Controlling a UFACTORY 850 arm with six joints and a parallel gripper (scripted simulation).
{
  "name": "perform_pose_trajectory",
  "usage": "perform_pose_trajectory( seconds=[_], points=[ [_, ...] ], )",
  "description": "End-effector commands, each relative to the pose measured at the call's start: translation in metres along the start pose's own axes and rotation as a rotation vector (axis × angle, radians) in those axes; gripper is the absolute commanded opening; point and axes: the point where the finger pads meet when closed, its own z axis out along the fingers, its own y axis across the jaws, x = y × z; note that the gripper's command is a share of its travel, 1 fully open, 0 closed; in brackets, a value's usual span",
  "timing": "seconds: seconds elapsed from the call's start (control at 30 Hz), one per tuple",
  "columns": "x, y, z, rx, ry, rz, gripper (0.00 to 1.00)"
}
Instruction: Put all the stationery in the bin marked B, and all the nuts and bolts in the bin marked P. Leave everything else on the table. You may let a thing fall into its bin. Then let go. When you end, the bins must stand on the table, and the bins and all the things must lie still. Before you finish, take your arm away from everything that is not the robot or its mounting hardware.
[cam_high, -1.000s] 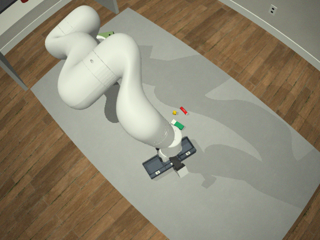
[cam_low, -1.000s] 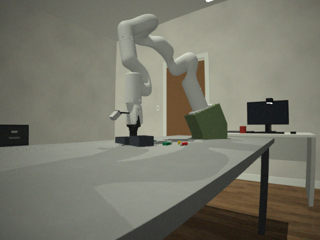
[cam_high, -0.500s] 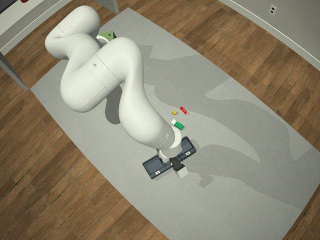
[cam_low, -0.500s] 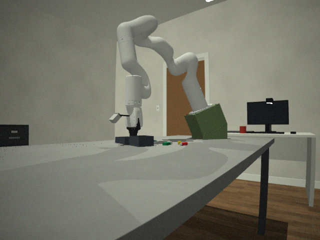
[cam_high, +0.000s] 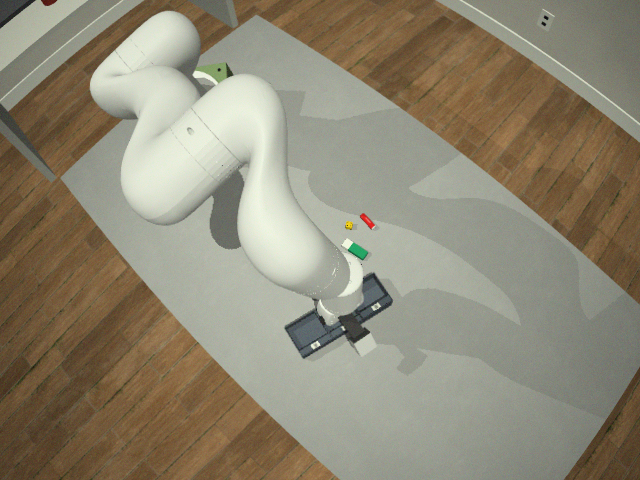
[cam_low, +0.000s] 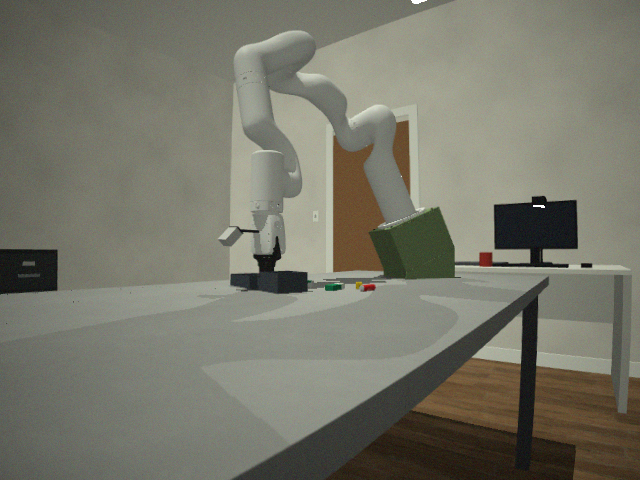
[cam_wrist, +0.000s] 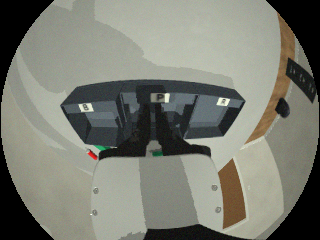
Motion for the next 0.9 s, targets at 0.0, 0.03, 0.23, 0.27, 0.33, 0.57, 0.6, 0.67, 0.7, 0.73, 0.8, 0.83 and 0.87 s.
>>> perform_pose_trajectory(
  seconds=[0.0,0.03,0.23,0.27,0.33,0.57,0.6,0.67,0.7,0.73,0.8,0.83,0.87],
  points=[
    [0.0009,-0.0001,-0.0005,0.0,0.001,0.0,0.07],
    [0.0009,-0.0001,-0.0005,0.0,0.001,0.0,0.07],
    [0.0009,-0.0001,-0.0005,0.0,0.001,0.0,0.07],
    [0.0009,-0.0001,-0.0005,0.0,0.001,0.0,0.07],
    [0.0009,-0.0001,-0.0005,0.0,0.001,0.0,0.07],
    [0.0009,-0.0001,-0.0005,0.0,0.001,0.0,0.07],
    [0.0009,-0.0001,-0.0005,0.0,0.001,0.0,0.07],
    [0.0009,-0.0001,-0.0005,0.0,0.001,0.0,0.07],
    [0.0007,-0.0001,-0.0018,0.0,0.002,0.0,0.07],
    [0.0007,-0.0001,-0.0031,0.0,0.002,0.0,0.07],
    [0.0007,-0.0001,-0.0058,0.0,0.002,0.0,0.07],
    [0.0007,-0.0001,-0.0071,0.0,0.002,0.0,0.07],
    [0.0007,-0.0001,-0.0085,0.0,0.002,0.0,0.07]
  ],
)
